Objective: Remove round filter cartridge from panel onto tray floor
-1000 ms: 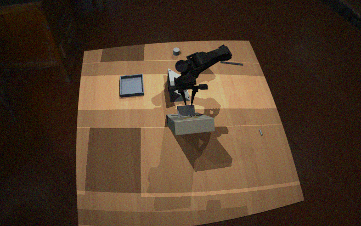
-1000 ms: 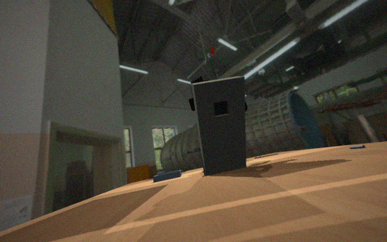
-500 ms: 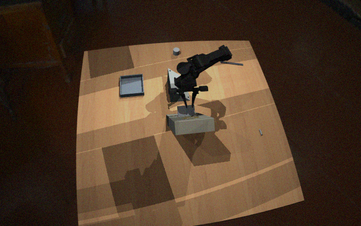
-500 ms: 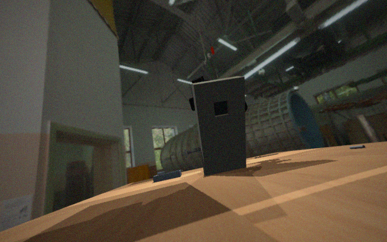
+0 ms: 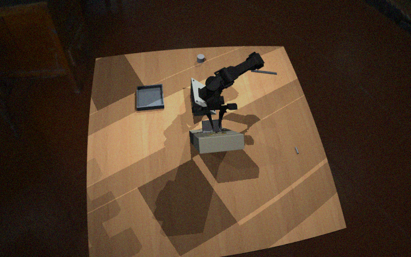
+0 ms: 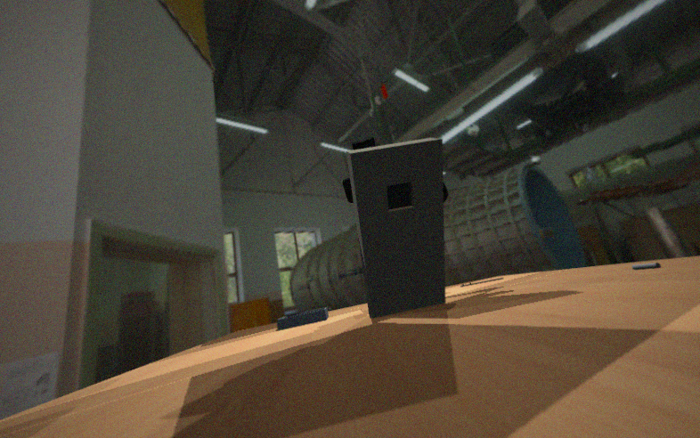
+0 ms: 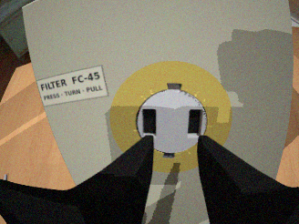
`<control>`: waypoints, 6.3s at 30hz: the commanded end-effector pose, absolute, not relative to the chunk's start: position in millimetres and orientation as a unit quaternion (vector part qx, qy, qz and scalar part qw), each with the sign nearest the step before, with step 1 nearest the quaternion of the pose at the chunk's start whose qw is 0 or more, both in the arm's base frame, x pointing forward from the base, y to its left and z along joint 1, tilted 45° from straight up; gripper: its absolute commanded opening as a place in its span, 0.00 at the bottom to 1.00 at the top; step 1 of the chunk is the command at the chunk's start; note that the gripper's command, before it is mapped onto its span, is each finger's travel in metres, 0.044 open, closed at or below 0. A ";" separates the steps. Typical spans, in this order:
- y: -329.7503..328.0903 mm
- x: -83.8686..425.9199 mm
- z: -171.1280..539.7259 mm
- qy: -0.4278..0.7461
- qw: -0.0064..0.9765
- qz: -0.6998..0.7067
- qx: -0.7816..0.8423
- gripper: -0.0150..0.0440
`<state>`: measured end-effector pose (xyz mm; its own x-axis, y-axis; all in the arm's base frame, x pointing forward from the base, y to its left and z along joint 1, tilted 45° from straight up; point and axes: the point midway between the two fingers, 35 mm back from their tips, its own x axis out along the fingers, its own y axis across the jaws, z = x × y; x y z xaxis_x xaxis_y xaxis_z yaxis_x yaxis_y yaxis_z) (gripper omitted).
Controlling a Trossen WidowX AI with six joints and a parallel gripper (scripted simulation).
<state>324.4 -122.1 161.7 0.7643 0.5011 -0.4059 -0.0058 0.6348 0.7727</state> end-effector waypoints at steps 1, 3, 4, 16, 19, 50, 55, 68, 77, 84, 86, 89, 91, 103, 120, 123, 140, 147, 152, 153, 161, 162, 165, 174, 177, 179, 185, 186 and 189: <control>-119.0 328.5 158.5 0.310 0.849 0.147 0.402 0.45; -117.1 331.0 157.6 0.310 0.849 0.147 0.402 0.45; -116.2 332.2 157.1 0.309 0.849 0.147 0.402 0.45; -111.1 338.5 154.2 0.307 0.849 0.148 0.403 0.45; -111.3 338.6 154.2 0.307 0.849 0.148 0.403 0.45; -108.5 343.5 151.9 0.307 0.849 0.148 0.403 0.45; -106.0 347.3 150.0 0.307 0.849 0.148 0.403 0.45; -103.2 351.6 147.9 0.307 0.849 0.148 0.403 0.45; -104.3 350.3 149.2 0.304 0.849 0.150 0.406 0.42; -104.3 350.3 149.2 0.304 0.849 0.150 0.406 0.30; -104.3 350.3 149.2 0.304 0.849 0.150 0.406 0.25; -103.5 351.4 148.4 0.302 0.857 0.156 0.389 0.25; -102.8 352.3 147.8 0.298 0.868 0.164 0.363 0.25; -100.3 355.9 145.7 0.259 0.923 0.221 0.178 0.25; -98.0 359.4 144.0 0.184 0.935 0.287 -0.100 0.25; -97.7 359.9 143.7 0.168 0.928 0.296 -0.149 0.25; -95.7 362.9 142.1 0.084 0.856 0.330 -0.388 0.25; -95.2 363.7 141.8 0.103 0.878 0.324 -0.337 0.25; -95.2 363.7 141.8 0.103 0.878 0.324 -0.337 0.25; -95.2 363.7 141.8 0.103 0.878 0.324 -0.337 0.25; -95.2 363.7 141.8 0.103 0.878 0.324 -0.337 0.25; -95.2 363.7 141.8 0.103 0.878 0.324 -0.337 0.25; -95.2 363.7 141.8 0.103 0.878 0.324 -0.337 0.25; -95.2 363.7 141.8 0.103 0.878 0.324 -0.337 0.25; -95.2 363.7 141.8 0.103 0.878 0.324 -0.337 0.25; -95.2 363.7 141.8 0.103 0.878 0.324 -0.337 0.25; -95.2 363.7 141.8 0.103 0.878 0.324 -0.337 0.25; -95.2 363.7 141.8 0.103 0.878 0.324 -0.337 0.25; -95.2 363.7 141.8 0.103 0.878 0.324 -0.337 0.25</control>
